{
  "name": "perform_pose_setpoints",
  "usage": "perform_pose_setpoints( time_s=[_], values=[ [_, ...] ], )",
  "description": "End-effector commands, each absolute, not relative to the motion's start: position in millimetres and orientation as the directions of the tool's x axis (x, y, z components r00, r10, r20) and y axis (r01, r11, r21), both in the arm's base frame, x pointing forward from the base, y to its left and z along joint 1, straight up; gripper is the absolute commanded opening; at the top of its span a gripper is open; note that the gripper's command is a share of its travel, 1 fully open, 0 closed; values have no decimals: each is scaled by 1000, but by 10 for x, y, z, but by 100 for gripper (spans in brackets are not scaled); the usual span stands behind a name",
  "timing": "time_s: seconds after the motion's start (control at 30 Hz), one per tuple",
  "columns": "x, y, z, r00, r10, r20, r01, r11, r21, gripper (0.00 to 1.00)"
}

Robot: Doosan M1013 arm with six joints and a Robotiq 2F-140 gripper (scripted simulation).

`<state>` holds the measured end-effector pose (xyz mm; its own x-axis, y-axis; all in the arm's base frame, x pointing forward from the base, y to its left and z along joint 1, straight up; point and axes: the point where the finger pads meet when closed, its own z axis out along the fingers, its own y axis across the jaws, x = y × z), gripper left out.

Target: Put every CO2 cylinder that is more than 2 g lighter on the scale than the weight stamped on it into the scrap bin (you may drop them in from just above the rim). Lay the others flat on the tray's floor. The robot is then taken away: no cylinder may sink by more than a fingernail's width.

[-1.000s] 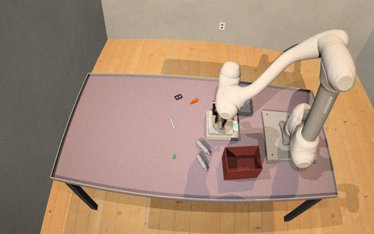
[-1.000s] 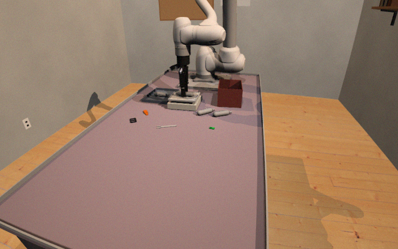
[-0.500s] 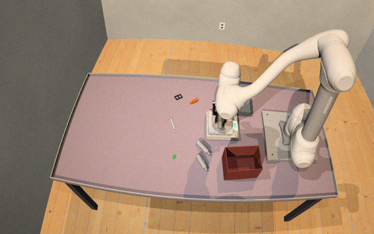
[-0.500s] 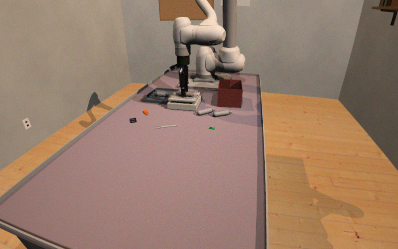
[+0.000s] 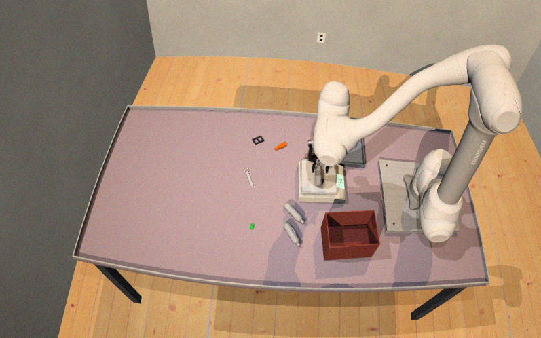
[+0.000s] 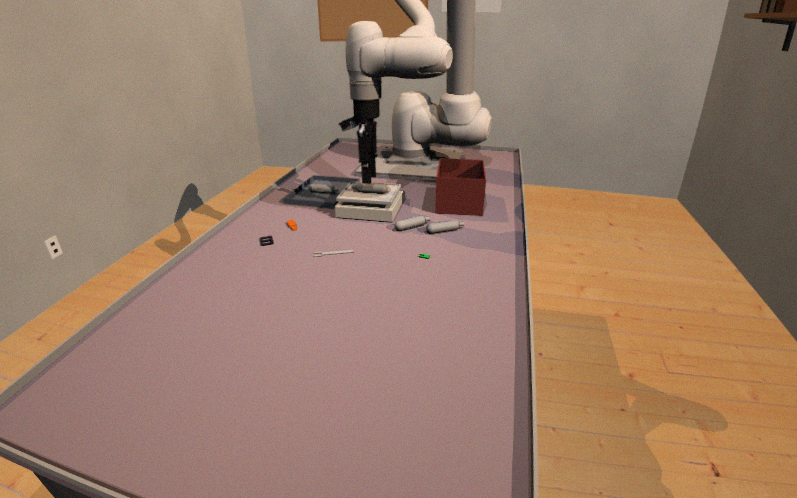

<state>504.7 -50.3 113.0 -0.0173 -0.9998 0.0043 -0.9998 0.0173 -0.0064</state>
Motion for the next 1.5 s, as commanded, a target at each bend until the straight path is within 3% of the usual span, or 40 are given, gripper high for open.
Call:
perform_pose_setpoints(
  time_s=[0.0,0.27,0.7,0.93,1.03,1.2,1.4,1.47],
  values=[
    [5049,-500,1314,-17,-1000,4,-1000,17,-7,39],
    [5046,-498,1764,-17,-1000,4,-1000,17,-7,39],
    [5024,-499,1880,-54,-999,4,-999,54,-7,39],
    [4861,-503,2027,-314,-949,2,-949,314,-8,39],
    [4689,-505,2172,-544,-839,-1,-839,544,-8,39],
    [4357,-500,2423,-761,-648,-12,-648,761,-3,39],
    [4082,-488,2605,-941,-338,-20,-338,941,7,39],
    [4082,-488,2605,-941,-338,-20,-338,941,7,39]
  ],
)
